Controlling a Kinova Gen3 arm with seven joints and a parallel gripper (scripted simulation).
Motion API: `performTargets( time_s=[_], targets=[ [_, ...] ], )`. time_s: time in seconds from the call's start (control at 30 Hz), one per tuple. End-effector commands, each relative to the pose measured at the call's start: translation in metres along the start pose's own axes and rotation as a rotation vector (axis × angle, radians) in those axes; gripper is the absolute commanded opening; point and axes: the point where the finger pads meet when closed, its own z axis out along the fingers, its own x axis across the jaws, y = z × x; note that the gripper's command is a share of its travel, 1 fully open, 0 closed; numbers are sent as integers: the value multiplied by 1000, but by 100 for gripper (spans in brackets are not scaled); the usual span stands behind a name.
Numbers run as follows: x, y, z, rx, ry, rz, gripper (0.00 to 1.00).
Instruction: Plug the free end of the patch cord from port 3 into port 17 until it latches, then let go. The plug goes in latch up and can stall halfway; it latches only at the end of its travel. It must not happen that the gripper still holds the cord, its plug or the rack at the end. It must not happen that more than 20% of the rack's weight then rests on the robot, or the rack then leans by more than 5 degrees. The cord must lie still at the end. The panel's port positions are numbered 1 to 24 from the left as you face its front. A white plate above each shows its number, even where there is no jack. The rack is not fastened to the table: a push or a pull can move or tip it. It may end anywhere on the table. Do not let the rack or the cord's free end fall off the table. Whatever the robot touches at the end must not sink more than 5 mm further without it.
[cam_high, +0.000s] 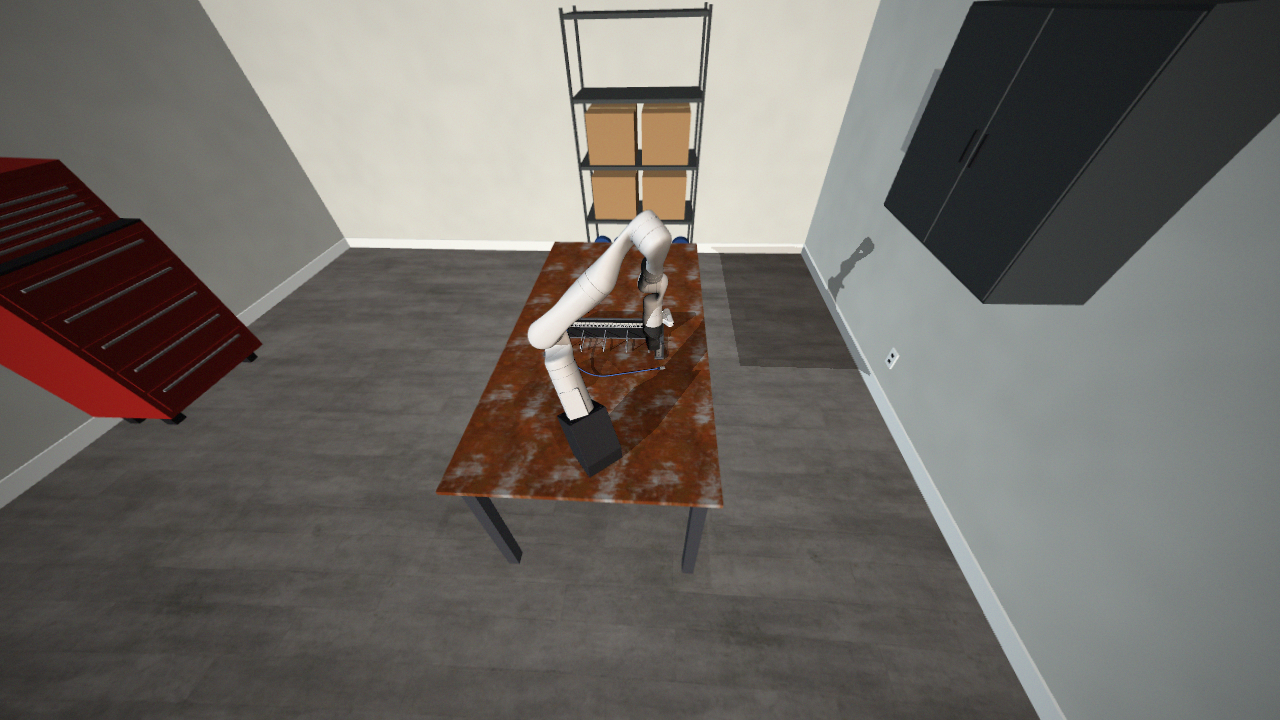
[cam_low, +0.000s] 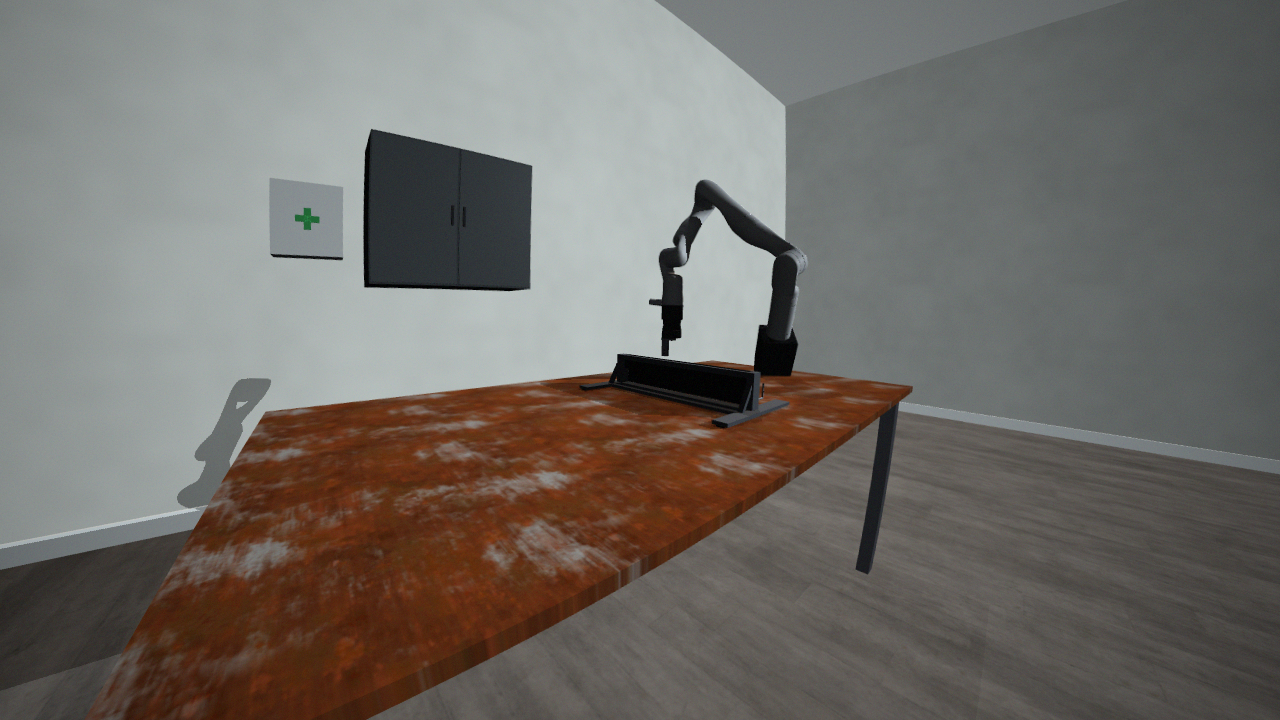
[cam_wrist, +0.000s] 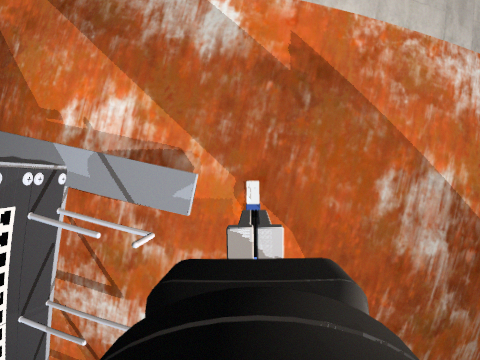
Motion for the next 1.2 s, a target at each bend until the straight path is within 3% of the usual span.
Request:
performTargets(
  time_s=[0.0, 0.17, 0.2, 1.17],
  targets=[
    [-1, -4, 1, 1, -2, 1, 0],
    [-1, -6, 1, 0, -1, 1, 0],
    [-1, -6, 1, 0, -1, 0, 73],
    [-1, -6, 1, 0, -1, 1, 73]
  ],
)
